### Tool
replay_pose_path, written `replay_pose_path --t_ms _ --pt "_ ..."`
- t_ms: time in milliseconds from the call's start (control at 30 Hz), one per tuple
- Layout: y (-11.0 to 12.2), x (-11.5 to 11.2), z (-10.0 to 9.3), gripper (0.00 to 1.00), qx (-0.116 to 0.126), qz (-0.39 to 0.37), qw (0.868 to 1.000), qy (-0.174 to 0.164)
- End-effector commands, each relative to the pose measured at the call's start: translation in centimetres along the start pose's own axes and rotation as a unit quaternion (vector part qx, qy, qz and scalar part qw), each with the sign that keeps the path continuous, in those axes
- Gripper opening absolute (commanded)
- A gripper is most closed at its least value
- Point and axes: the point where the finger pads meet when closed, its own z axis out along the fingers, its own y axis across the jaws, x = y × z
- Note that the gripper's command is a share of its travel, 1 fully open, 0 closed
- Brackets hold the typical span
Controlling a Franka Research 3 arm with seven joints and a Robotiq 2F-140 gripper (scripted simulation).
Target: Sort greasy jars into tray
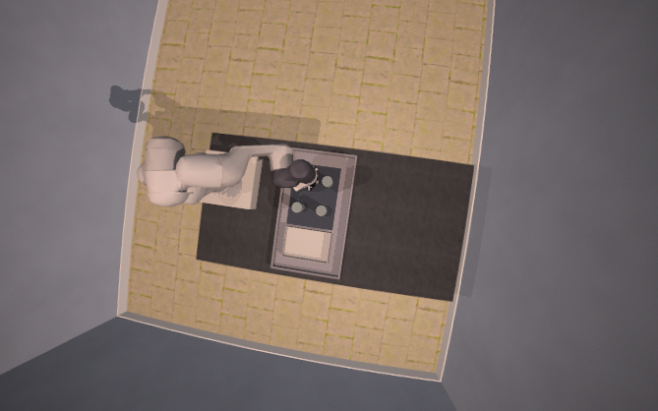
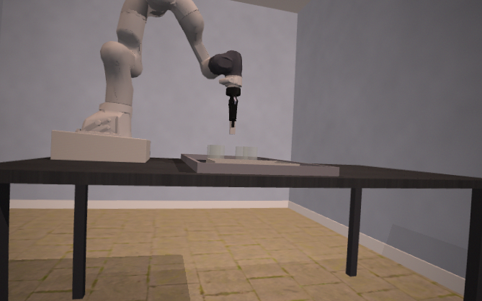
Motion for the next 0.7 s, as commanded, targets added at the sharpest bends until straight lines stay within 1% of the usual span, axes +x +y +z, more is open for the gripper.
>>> replay_pose_path --t_ms 0,233,300,633,667 --pt "-3.1 1.1 0.1 0.0 -0.002 -0.023 1.0 0.013" --pt "-8.8 2.1 0.1 0.0 -0.002 -0.023 1.0 0.013" --pt "-8.8 2.1 0.1 0.0 -0.002 -0.023 1.0 0.013" --pt "-16.9 3.4 0.1 0.0 -0.002 -0.023 1.0 0.013" --pt "-16.9 3.4 0.1 0.0 -0.002 -0.023 1.0 0.013"
